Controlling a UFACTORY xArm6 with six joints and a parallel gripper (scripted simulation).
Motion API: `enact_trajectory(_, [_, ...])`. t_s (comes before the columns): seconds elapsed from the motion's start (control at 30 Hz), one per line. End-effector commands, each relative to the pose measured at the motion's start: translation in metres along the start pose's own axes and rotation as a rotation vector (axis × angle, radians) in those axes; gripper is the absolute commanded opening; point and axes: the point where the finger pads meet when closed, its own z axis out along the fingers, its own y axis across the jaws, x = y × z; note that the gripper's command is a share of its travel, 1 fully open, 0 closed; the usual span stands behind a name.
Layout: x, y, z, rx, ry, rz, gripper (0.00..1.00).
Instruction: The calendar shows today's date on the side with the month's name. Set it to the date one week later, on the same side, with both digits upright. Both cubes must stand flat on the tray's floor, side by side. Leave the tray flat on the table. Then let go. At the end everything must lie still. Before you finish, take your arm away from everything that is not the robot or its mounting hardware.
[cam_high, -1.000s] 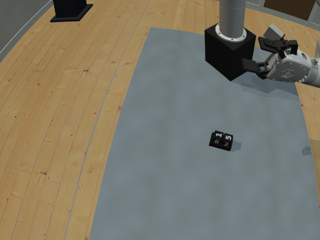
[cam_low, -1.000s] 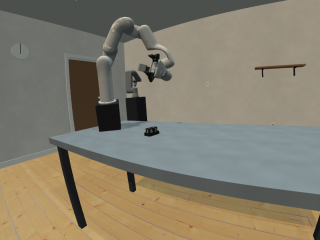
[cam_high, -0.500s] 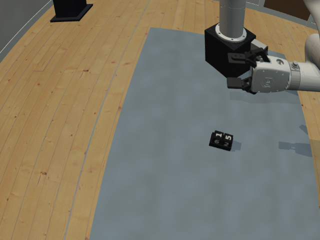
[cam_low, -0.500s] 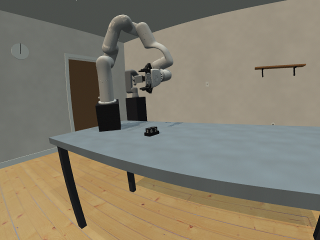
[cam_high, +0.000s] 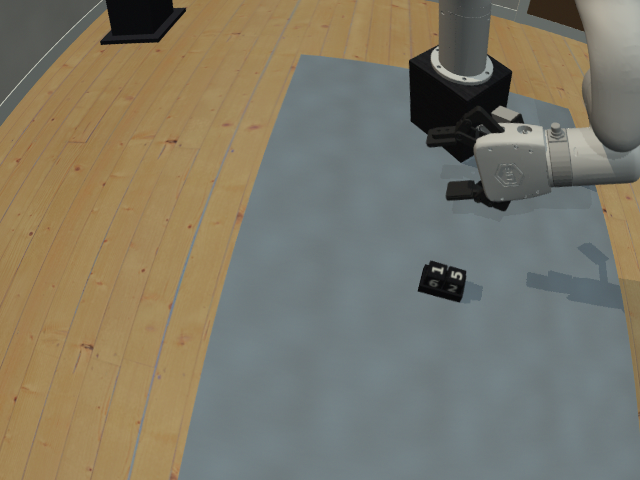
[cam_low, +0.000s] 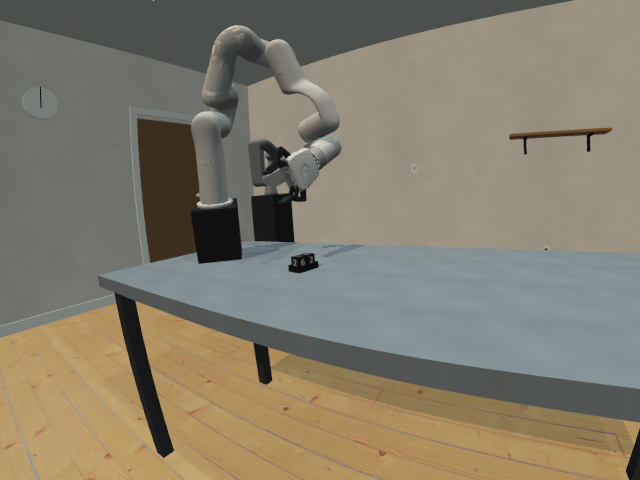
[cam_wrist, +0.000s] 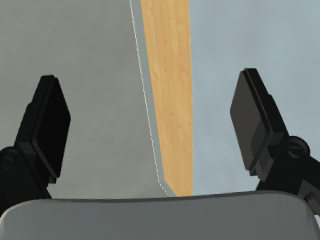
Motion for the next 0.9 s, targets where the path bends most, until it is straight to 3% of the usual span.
enact_trajectory(0.0, [0.009,0.021,0.011,-0.124,0.060,0.108,1.00])
enact_trajectory(0.27, [0.019,0.045,0.016,-0.258,0.162,0.263,1.00])
enact_trajectory(0.33, [0.019,0.045,0.016,-0.258,0.162,0.263,1.00])
enact_trajectory(0.37, [0.021,0.052,0.016,-0.299,0.196,0.315,1.00])
enact_trajectory(0.57, [0.025,0.066,0.015,-0.384,0.274,0.435,1.00])
enact_trajectory(0.87, [0.025,0.081,0.012,-0.480,0.373,0.591,1.00])
